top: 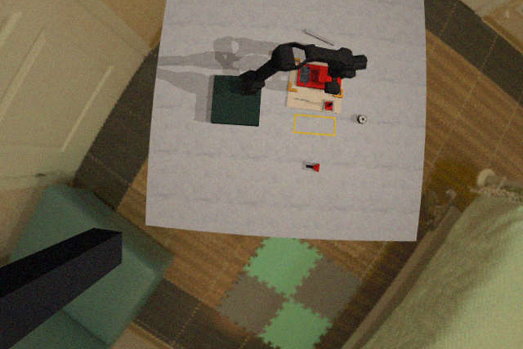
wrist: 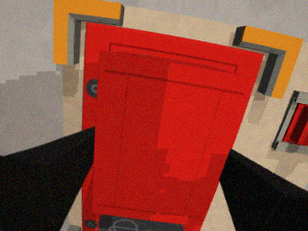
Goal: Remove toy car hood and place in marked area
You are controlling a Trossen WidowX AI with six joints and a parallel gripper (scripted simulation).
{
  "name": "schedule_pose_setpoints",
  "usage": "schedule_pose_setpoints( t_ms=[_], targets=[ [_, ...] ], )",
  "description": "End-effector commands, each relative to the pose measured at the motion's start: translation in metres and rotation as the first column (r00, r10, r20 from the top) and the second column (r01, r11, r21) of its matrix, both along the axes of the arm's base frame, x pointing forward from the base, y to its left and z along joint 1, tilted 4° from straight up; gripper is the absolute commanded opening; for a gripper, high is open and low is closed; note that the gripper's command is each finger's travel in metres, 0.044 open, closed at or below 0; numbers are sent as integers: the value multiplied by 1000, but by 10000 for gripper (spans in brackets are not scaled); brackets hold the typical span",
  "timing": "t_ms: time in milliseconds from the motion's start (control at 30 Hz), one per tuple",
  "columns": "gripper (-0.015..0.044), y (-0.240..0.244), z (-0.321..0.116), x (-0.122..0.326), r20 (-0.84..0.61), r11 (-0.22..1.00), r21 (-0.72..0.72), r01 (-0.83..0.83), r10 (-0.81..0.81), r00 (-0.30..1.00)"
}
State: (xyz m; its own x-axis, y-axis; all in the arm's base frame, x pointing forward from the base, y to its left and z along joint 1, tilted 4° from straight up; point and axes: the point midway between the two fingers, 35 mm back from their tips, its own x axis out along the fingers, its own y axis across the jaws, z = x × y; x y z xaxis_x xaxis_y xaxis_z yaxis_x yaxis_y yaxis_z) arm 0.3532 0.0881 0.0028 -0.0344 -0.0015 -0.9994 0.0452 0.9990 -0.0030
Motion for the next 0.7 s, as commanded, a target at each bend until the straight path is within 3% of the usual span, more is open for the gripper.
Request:
schedule_pose_setpoints(
  t_ms=[0,667],
  targets=[
    [0,0,4,1,2,1000,0,0,0,1000],
    [0,0,17,1,2,1000,0,0,0,1000]
  ],
)
